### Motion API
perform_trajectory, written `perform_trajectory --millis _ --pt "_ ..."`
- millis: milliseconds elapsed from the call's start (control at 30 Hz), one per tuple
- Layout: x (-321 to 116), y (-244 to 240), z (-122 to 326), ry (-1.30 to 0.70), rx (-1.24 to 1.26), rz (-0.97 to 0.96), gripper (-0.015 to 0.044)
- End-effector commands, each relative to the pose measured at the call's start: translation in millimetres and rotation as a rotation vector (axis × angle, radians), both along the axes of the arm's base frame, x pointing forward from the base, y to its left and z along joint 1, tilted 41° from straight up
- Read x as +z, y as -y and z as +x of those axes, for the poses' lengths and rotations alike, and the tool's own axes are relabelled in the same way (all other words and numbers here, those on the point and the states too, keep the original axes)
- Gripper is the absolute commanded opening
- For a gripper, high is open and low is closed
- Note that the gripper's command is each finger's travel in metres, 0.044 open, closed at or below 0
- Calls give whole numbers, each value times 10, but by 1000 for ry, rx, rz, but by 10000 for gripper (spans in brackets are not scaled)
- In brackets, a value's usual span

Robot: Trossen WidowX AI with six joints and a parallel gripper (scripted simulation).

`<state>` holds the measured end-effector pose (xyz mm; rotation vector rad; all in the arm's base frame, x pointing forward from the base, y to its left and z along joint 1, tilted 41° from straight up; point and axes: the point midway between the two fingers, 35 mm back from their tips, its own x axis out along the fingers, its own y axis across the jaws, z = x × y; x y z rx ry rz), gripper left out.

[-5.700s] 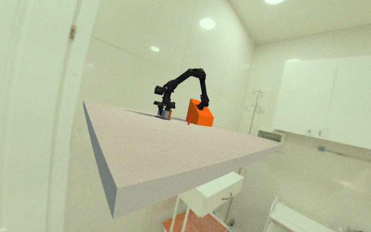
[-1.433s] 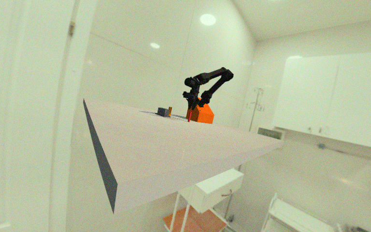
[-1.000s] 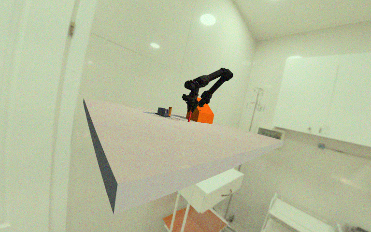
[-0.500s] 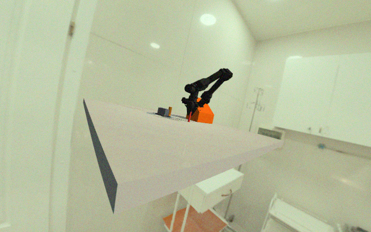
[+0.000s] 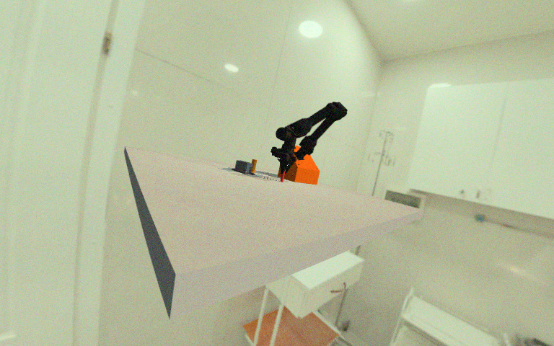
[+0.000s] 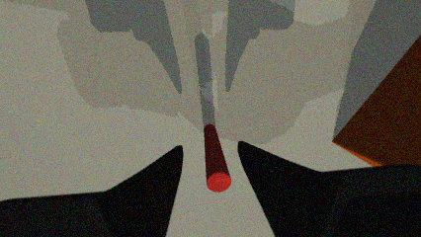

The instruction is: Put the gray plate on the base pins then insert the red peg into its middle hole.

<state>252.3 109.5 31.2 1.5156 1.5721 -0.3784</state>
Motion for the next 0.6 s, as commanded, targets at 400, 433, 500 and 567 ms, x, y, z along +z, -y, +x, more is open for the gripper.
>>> perform_trajectory --millis 400,433,500,567 --pt "-14 7 -12 -7 -5 -3 0" --pt "-8 14 -11 -7 -5 -3 0" --pt "15 38 -8 -7 -5 -5 0" --pt "50 76 -4 -7 -5 -6 0"
